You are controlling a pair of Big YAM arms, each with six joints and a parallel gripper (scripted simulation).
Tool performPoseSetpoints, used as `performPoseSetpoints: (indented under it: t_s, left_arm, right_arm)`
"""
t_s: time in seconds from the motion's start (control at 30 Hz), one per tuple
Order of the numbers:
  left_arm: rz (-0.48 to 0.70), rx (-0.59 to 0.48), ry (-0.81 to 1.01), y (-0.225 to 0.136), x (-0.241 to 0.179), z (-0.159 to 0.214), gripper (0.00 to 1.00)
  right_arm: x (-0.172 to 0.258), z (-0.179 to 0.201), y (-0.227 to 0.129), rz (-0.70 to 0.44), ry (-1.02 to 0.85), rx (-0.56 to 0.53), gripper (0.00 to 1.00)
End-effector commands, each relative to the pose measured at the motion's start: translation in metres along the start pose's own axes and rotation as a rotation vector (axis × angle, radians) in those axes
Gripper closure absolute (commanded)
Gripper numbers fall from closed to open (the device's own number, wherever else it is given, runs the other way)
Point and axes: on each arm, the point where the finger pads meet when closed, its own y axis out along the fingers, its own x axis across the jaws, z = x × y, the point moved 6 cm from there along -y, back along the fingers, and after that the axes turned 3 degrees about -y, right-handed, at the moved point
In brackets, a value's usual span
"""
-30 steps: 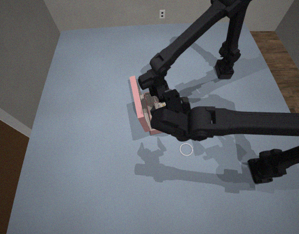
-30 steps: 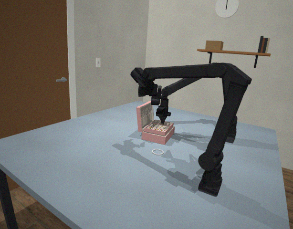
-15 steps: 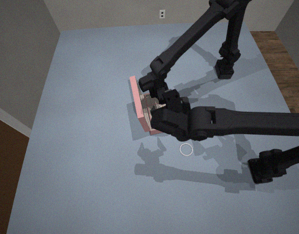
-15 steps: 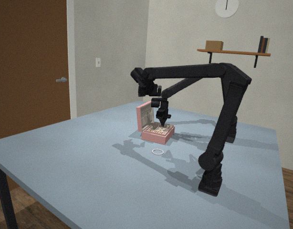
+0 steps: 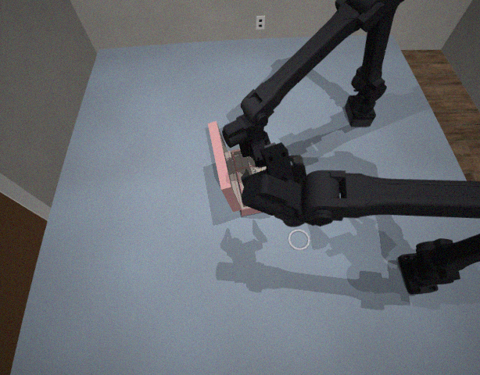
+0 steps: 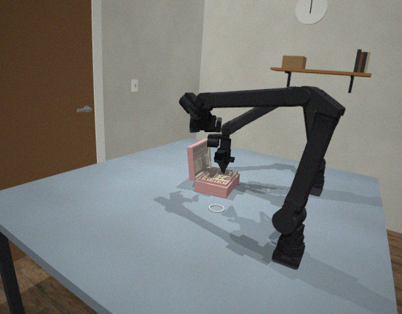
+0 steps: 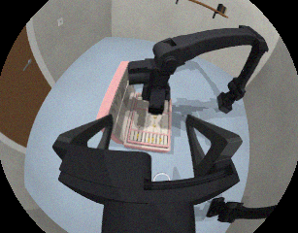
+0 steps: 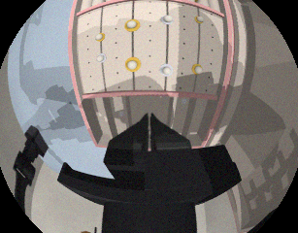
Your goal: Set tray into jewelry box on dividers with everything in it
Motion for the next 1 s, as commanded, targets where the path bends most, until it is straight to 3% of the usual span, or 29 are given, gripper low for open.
performPoseSetpoints:
  t_s: [0.0,0.43,0.63,0.97]
  left_arm:
    - [-0.013,-0.022,0.036,-0.008,-0.001,-0.017,0.00]
    - [-0.013,-0.022,0.036,-0.008,-0.001,-0.017,0.00]
    - [-0.013,-0.022,0.036,-0.008,-0.001,-0.017,0.00]
    - [-0.013,-0.022,0.036,-0.008,-0.001,-0.017,0.00]
  right_arm:
    - [-0.010,-0.002,-0.010,0.042,0.001,-0.016,1.00]
    - [-0.009,-0.001,-0.008,0.042,0.001,-0.016,1.00]
    - [-0.011,-0.001,-0.032,0.052,0.005,-0.019,1.00]
    - [-0.012,0.000,-0.030,0.051,0.011,-0.021,1.00]
